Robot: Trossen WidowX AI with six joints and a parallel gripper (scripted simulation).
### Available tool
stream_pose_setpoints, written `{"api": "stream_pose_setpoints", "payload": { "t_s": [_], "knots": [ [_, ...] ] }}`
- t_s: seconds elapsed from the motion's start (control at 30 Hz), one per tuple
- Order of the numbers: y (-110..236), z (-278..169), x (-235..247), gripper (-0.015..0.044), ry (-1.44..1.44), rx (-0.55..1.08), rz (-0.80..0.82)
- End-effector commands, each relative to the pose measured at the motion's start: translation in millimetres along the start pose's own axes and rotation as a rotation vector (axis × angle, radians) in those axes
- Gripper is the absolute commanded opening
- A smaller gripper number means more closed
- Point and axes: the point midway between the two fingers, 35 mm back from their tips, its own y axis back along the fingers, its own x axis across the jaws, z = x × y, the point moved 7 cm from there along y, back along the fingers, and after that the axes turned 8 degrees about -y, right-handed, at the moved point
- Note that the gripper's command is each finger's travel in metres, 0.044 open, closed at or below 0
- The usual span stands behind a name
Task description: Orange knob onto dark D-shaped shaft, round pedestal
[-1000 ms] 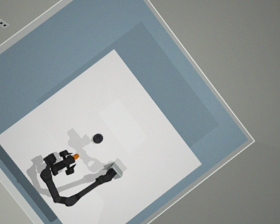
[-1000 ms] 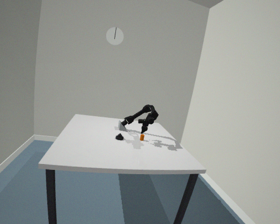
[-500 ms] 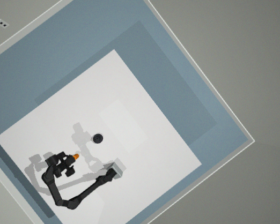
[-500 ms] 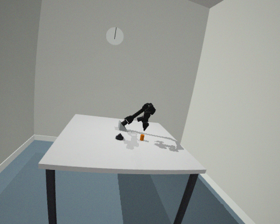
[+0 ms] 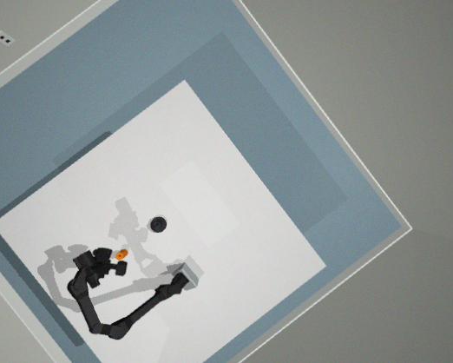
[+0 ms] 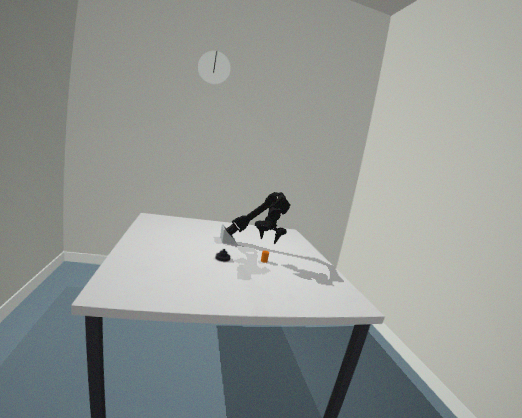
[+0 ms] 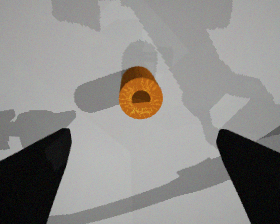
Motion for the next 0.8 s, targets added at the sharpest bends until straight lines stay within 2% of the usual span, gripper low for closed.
{"api": "stream_pose_setpoints", "payload": {
  "t_s": [0.0, 0.57, 0.77],
  "knots": [
    [0.0, -1.9, 0.5, 0.0440, 0.805, 0.002, 0.006],
    [0.0, -2.6, -2.2, 0.0440, 0.869, 0.002, 0.006],
    [-34.5, -2.9, -2.0, 0.0440, 0.869, 0.002, 0.007]
  ]
}}
